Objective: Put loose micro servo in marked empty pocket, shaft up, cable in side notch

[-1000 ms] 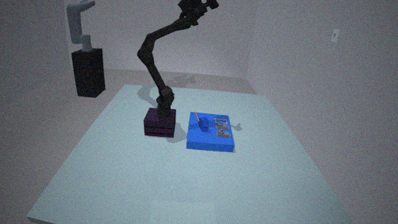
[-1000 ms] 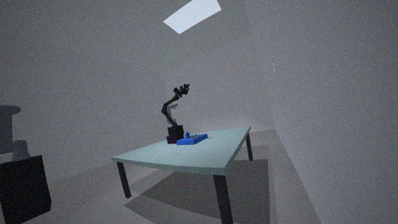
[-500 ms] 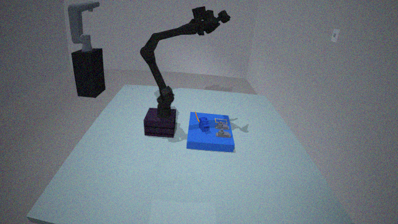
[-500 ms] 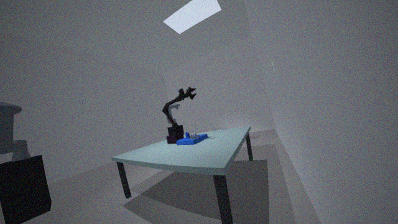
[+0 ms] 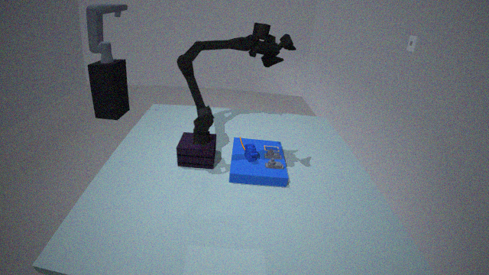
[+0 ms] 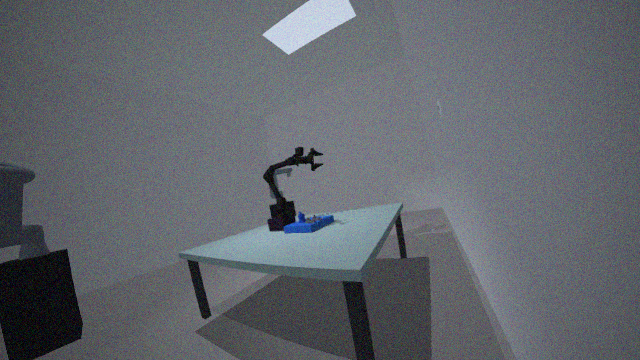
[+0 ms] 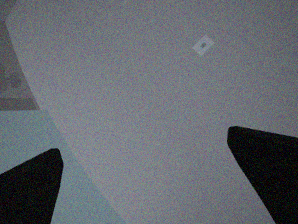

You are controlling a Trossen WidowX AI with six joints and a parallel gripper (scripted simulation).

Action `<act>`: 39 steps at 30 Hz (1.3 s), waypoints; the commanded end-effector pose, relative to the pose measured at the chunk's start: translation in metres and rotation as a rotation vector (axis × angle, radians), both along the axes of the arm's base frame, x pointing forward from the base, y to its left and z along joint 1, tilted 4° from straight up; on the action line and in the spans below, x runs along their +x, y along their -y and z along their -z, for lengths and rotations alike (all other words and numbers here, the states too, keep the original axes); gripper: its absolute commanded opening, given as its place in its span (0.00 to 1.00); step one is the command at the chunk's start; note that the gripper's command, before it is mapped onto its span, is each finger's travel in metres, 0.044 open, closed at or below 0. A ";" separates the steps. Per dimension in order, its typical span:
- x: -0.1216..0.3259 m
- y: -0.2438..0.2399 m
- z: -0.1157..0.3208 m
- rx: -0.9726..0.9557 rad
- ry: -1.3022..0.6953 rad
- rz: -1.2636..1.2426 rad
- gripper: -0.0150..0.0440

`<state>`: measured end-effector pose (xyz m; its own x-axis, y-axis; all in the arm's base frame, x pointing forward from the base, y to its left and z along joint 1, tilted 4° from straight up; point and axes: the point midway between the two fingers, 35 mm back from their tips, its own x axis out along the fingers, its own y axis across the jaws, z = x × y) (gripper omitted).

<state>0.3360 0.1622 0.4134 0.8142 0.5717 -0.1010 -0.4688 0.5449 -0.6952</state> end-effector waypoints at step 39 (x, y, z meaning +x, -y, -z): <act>-0.070 0.161 0.311 -1.061 -0.780 -0.316 1.00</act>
